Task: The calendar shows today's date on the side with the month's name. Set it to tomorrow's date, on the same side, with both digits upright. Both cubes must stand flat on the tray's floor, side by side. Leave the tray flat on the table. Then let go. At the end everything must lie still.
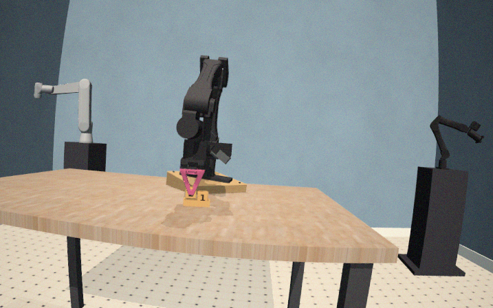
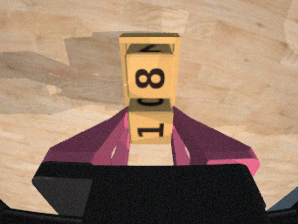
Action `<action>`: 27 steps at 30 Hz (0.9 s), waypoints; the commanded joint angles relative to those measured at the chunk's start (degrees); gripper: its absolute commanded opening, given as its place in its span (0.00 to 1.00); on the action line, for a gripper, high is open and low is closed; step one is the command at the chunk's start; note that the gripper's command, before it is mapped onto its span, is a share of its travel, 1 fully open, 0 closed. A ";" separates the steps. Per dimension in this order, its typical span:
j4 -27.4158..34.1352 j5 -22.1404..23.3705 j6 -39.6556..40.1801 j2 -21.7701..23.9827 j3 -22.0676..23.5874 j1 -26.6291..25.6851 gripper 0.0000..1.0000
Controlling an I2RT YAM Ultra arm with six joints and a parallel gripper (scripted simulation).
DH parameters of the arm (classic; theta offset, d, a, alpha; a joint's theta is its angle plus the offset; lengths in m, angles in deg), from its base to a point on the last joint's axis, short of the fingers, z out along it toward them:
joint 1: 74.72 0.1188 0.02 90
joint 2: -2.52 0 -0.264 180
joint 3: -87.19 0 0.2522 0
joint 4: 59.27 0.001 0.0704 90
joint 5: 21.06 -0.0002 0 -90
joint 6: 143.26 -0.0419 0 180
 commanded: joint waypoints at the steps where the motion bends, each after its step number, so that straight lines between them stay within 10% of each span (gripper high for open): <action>1: 0.16 0.31 -0.25 -0.73 -1.18 0.34 0.26; 27: 0.00 0.30 -0.37 -0.15 -0.27 0.43 0.26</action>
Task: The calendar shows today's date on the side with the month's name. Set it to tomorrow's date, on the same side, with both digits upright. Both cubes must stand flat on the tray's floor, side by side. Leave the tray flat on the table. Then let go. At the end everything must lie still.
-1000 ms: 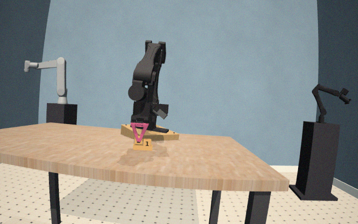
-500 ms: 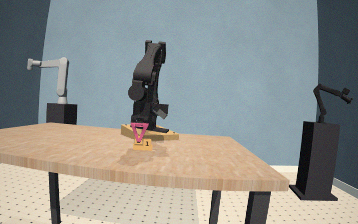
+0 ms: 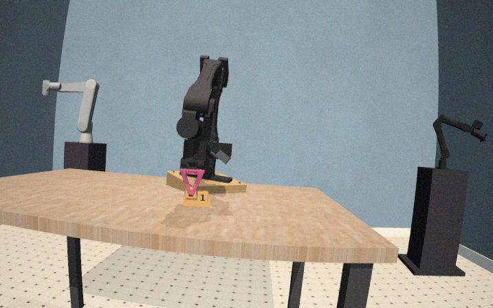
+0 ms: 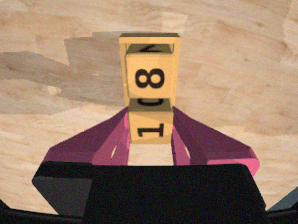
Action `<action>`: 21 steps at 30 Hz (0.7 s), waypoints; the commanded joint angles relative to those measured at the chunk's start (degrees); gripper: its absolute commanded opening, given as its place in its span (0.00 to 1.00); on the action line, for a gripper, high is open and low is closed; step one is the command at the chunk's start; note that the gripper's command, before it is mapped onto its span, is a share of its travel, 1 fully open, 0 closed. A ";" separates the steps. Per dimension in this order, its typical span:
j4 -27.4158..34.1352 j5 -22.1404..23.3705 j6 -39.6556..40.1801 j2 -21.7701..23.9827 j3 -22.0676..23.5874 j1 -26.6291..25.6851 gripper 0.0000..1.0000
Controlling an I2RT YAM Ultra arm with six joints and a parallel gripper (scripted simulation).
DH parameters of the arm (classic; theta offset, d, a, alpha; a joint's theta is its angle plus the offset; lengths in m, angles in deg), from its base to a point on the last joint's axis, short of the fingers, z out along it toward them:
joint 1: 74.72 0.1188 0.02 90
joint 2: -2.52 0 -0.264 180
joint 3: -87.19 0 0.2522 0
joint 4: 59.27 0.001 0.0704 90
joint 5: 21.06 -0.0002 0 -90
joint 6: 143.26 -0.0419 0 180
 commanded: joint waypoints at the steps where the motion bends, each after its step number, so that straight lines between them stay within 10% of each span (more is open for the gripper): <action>1: 0.00 0.30 -0.26 -0.15 -0.27 0.43 0.26; 21: -0.10 0.30 -0.26 0.20 0.28 0.48 0.26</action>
